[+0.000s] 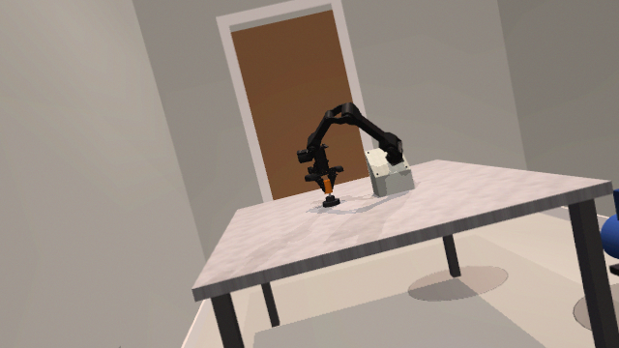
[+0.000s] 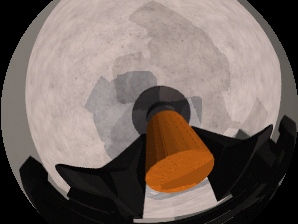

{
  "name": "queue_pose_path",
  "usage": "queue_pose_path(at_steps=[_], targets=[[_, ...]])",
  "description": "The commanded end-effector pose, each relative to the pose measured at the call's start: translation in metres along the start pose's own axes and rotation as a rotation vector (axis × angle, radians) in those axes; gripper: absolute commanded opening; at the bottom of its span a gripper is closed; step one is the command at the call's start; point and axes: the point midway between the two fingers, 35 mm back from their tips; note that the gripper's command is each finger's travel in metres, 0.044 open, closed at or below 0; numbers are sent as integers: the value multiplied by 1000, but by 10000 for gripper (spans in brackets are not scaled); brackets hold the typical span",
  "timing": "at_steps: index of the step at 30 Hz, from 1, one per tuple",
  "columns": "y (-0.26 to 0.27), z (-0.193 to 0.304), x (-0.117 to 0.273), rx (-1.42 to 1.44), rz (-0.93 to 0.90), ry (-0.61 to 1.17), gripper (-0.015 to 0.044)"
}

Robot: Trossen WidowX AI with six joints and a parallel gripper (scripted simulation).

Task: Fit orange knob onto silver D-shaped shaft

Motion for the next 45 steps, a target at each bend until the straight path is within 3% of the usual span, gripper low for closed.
queue_pose_path(at_steps=[1, 11, 18, 45], targets=[[0, 1, 0, -1, -5, 2, 0], [-1, 3, 4, 8, -4, 2, 0], [0, 2, 5, 208, -5, 2, 0], [-1, 2, 5, 234, -5, 2, 0]])
Point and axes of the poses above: the point midway between the two fingers, 35 mm back from their tips, its own x axis back along the fingers, its own y axis across the jaws, z = x × y, and after that the axes turned 9 degrees about -x, right-handed
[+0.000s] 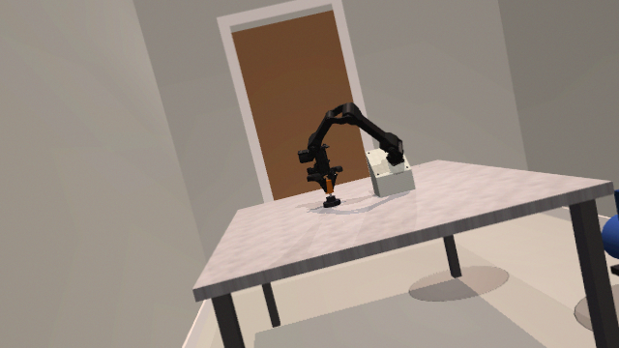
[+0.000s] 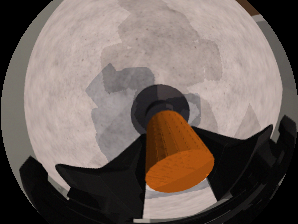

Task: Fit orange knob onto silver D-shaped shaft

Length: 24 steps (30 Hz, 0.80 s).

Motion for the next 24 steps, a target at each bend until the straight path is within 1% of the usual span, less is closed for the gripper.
queue_pose_path(at_steps=[1, 6, 24], targets=[[1, 1, 4, 51, -6, -3, 0], [1, 2, 5, 207, -6, -3, 0], [0, 1, -1, 207, -6, -3, 0]])
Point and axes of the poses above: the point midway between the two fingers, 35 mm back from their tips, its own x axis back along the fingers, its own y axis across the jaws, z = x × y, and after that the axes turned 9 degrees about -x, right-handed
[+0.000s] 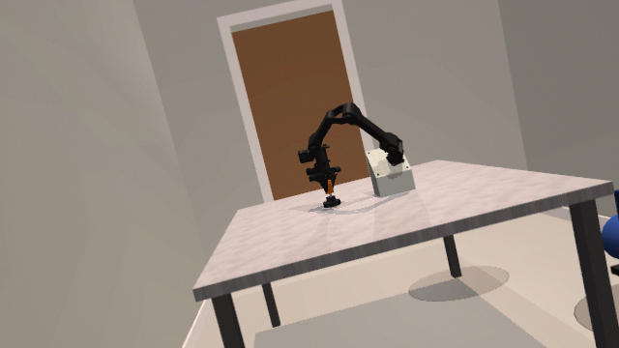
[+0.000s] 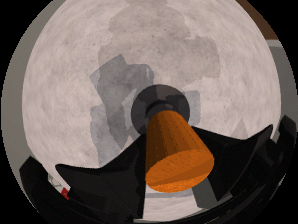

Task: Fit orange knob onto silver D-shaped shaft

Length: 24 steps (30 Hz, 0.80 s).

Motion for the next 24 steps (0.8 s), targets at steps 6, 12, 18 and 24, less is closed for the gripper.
queue_pose_path(at_steps=[6, 12, 18, 24], targets=[[2, 0, 2, 1, -4, 0, 0], [3, 0, 4, 27, -4, 0, 0], [3, -2, 4, 211, -4, -1, 0], [1, -2, 3, 211, -4, -1, 0]])
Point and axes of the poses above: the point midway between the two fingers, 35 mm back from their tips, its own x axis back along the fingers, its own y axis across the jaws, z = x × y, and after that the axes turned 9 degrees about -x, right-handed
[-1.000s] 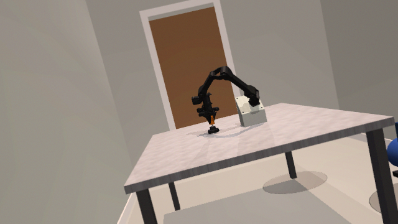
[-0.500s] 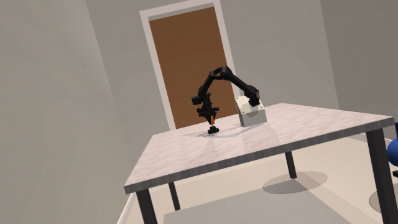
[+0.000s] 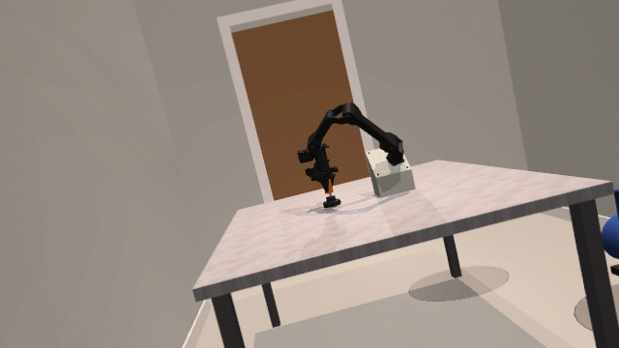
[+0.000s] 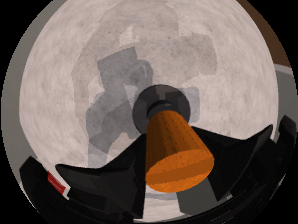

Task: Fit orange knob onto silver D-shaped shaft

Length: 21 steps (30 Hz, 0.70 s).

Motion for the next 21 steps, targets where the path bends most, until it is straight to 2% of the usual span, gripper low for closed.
queue_pose_path(at_steps=[1, 21], targets=[[-1, -1, 1, 15, -5, -5, 0], [0, 1, -3, 15, -5, -5, 0]])
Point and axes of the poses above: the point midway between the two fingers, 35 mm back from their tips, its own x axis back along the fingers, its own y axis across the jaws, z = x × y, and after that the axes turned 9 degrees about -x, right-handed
